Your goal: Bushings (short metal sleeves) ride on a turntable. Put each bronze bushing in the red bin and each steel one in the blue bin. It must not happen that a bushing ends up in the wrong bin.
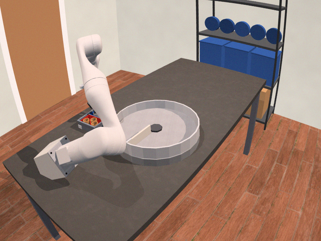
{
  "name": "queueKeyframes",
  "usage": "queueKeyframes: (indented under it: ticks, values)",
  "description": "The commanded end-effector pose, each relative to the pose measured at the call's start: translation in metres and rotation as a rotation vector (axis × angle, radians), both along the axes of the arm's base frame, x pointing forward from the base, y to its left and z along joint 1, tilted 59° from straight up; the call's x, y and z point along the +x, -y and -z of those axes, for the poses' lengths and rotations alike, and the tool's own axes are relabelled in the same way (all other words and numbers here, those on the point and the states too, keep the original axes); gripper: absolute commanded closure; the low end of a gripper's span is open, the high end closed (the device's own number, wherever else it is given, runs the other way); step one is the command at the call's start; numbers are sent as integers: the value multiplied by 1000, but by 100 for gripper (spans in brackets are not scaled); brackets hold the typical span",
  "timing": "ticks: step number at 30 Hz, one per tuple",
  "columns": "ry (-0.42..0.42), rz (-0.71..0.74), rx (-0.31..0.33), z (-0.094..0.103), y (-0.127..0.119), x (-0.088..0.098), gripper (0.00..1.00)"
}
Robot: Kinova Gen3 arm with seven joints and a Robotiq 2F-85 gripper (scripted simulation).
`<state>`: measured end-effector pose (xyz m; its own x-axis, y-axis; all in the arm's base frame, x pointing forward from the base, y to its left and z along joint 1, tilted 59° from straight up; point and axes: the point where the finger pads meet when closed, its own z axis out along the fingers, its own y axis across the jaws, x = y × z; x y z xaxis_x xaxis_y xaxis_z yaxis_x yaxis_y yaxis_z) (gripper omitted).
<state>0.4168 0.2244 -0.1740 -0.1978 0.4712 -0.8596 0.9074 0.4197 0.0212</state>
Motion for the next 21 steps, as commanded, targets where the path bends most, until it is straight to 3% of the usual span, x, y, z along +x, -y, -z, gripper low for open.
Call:
queueKeyframes:
  ticks: [1,21]
  values:
    - [0,-2,3,-1,-2,0,81]
    - [0,-2,3,-4,-7,-2,81]
